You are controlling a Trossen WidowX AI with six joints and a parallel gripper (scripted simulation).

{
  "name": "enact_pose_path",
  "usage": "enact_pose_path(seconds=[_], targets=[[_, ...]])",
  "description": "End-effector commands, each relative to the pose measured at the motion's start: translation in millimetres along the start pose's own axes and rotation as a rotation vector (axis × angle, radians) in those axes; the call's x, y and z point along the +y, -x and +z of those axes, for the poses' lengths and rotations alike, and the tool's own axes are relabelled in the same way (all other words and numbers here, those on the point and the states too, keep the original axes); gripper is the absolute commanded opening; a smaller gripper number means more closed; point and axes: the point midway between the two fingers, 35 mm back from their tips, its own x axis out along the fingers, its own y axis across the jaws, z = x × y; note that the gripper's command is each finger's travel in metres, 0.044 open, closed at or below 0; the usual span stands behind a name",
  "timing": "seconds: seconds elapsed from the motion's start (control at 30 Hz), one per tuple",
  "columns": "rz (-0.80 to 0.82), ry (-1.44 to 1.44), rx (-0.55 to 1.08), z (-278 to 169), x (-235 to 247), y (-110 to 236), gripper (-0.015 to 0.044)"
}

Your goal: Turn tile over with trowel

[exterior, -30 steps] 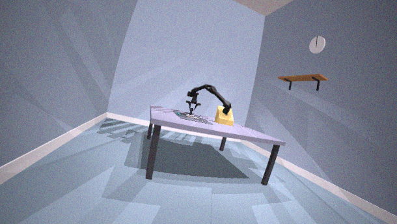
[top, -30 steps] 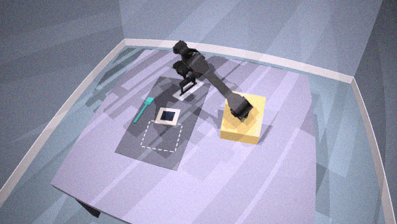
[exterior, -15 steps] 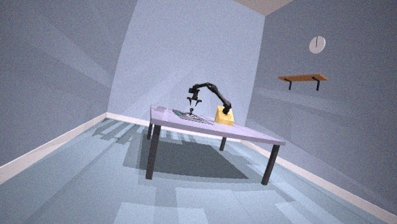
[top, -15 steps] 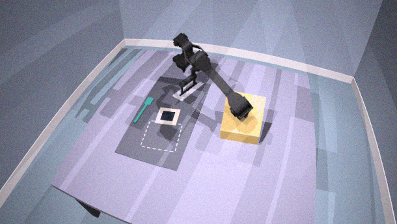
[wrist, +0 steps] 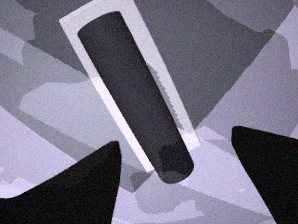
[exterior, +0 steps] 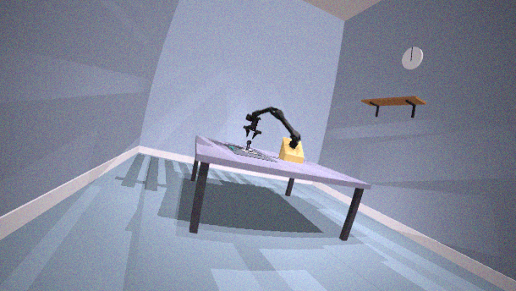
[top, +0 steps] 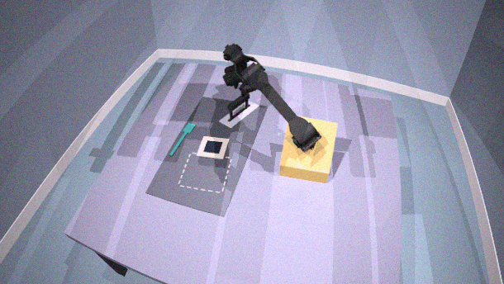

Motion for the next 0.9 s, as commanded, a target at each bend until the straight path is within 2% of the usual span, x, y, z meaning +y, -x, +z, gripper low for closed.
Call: enact_pose_path(seconds=[0.0,0.87], targets=[[-0.041,-0.141,0.004,-4,-2,-3,0.03],[-0.264,-0.949,-0.171,-19,-13,-17,0.03]])
